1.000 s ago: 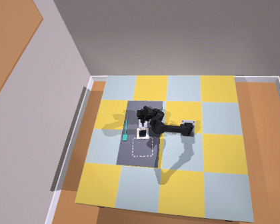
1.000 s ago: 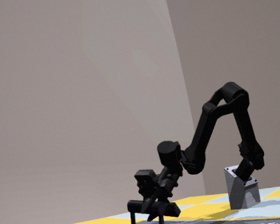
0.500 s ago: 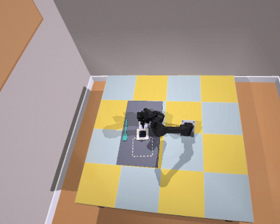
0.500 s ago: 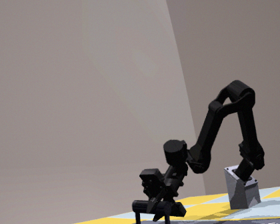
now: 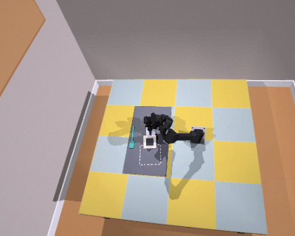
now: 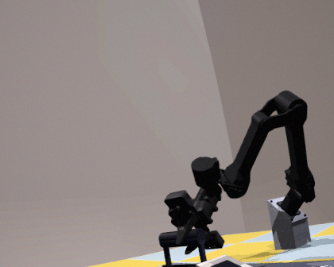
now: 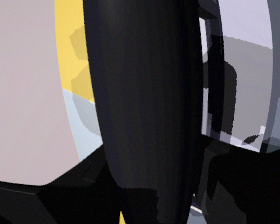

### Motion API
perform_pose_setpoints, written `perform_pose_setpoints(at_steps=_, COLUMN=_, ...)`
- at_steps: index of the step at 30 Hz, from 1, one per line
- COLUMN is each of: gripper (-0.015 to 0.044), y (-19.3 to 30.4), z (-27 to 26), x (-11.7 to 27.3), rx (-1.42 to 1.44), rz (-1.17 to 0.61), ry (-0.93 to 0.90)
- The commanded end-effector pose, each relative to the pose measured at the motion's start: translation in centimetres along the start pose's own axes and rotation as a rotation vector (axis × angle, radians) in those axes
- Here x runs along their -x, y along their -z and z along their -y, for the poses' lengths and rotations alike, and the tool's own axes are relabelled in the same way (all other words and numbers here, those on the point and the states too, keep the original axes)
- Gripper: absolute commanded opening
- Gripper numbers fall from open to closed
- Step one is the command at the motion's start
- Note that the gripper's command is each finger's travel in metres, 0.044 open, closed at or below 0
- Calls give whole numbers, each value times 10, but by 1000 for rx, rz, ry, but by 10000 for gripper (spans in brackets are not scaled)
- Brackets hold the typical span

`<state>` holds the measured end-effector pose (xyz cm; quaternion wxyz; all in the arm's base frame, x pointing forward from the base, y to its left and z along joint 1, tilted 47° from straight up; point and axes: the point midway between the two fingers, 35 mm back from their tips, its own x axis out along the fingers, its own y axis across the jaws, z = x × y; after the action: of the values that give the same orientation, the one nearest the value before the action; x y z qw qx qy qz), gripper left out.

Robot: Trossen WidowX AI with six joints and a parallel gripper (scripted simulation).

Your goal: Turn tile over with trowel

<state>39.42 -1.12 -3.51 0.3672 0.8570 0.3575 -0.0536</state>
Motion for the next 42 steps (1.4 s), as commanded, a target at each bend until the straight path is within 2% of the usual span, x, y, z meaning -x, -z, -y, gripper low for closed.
perform_pose_setpoints(at_steps=1, gripper=0, y=7, z=-13, x=9, rx=9, rz=-2, ry=-17)
perform_pose_setpoints(at_steps=29, gripper=0, y=79, z=-25, x=20, rx=7, rz=-3, ry=-16)
perform_pose_setpoints(at_steps=42, gripper=0, y=66, z=-31, x=23, rx=1, rz=6, ry=-15)
